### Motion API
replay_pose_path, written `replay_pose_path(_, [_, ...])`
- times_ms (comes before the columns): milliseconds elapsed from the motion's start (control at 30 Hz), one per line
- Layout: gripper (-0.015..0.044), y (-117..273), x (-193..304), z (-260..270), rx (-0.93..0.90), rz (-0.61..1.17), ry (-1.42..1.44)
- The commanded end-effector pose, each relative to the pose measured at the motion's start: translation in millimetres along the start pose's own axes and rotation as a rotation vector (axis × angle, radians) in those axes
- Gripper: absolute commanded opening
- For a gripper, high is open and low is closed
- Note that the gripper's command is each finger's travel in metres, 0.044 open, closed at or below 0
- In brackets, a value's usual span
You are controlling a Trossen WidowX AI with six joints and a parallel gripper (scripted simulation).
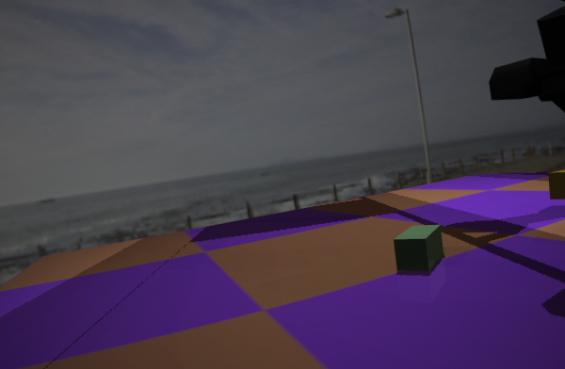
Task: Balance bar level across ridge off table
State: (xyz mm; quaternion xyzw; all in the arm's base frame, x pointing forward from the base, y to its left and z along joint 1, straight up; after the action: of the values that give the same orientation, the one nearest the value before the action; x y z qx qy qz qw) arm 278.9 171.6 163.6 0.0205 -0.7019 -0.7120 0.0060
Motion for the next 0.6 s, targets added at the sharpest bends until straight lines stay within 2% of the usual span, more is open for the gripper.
replay_pose_path(0, [0.0000,-0.4,0.0,-0.1,0.001,-0.001,-0.001])
replay_pose_path(567, [0.0000,-1.8,0.0,-0.1,0.001,-0.001,-0.001])
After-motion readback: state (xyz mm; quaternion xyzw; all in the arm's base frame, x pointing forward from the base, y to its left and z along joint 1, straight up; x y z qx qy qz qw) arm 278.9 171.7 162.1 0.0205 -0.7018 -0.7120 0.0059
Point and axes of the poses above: the point midway between the two fingers, 35 mm back from their tips, its own y axis back along the fingers, its own z axis across the jaws, x = y × z, the point moved 4 cm from there along y, back along the fingers, and after that the axes turned 7 degrees about -y, right-handed, at the moved point
